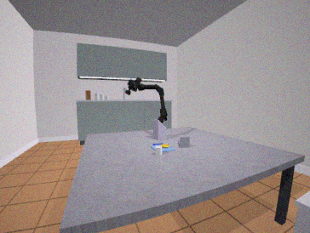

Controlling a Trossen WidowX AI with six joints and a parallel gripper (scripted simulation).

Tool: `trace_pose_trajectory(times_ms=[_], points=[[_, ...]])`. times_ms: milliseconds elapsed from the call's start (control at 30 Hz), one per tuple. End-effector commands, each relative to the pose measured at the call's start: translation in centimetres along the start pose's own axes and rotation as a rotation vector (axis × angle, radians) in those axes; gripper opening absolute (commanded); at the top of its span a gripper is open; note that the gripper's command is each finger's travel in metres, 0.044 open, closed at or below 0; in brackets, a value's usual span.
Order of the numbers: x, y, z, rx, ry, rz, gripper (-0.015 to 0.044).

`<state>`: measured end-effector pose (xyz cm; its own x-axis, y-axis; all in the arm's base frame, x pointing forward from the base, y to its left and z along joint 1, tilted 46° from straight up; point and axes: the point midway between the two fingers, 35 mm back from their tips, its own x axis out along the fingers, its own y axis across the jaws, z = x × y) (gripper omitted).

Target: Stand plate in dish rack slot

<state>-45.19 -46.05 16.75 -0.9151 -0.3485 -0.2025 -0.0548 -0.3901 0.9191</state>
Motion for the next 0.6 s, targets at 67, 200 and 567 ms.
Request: trace_pose_trajectory(times_ms=[67, 200, 567], points=[[-0.5, -0.1, -1.4, -0.037, 0.034, -0.007, 0.0400], [-2.2, -0.5, -4.9, -0.138, 0.125, -0.020, 0.0400], [-7.8, -2.2, -14.0, -0.416, 0.377, -0.031, 0.0400]])
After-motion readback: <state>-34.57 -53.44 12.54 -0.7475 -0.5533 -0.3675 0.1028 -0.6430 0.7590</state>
